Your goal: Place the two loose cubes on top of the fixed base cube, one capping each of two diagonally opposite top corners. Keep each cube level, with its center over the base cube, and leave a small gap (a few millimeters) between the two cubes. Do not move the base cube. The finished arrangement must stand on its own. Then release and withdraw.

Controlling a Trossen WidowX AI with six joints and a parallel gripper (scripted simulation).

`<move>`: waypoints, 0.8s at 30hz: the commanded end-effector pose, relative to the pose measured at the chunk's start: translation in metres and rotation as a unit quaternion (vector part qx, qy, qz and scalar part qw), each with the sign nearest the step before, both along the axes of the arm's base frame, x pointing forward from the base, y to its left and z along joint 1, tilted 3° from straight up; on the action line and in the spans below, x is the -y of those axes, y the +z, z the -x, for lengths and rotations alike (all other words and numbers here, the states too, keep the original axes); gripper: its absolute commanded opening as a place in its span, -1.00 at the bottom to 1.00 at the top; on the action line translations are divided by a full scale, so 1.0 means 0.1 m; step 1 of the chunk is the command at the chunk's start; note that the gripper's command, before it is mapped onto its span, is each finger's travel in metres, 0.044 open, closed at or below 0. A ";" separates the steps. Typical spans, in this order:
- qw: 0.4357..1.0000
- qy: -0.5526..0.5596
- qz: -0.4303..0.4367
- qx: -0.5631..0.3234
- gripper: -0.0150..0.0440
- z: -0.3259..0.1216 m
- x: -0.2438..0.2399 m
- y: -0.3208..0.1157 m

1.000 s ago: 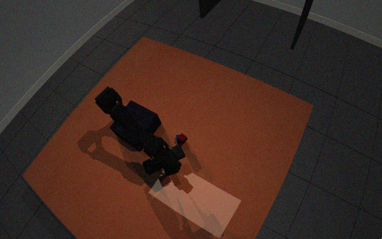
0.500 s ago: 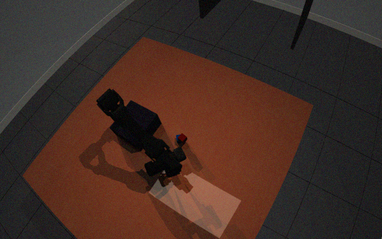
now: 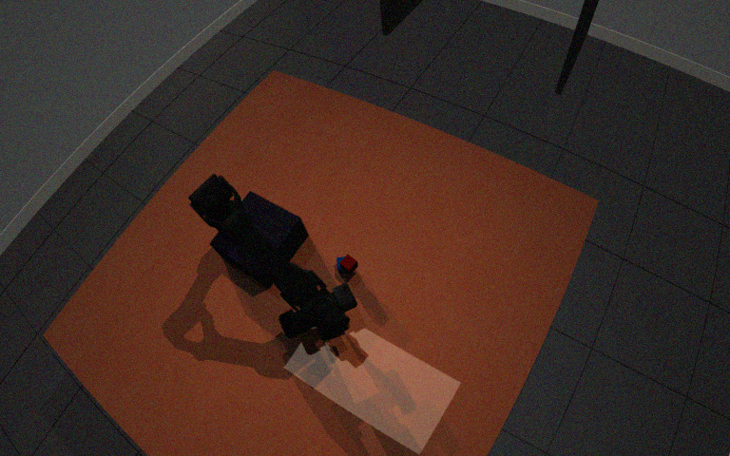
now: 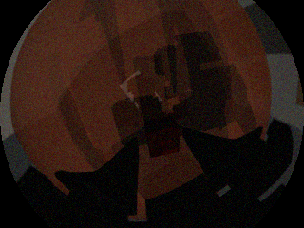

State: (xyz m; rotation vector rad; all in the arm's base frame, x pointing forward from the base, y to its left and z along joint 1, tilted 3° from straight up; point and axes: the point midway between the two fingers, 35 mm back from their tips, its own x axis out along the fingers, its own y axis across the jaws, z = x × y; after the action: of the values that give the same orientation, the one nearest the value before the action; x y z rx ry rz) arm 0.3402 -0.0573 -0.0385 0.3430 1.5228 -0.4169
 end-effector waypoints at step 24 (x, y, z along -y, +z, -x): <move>1.000 0.002 0.000 -0.003 -0.14 -0.04 -0.01 0.40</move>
State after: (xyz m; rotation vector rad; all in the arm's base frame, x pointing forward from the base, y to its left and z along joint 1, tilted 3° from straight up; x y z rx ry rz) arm 0.3433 -0.0564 -0.0080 0.3383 1.5284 -0.4143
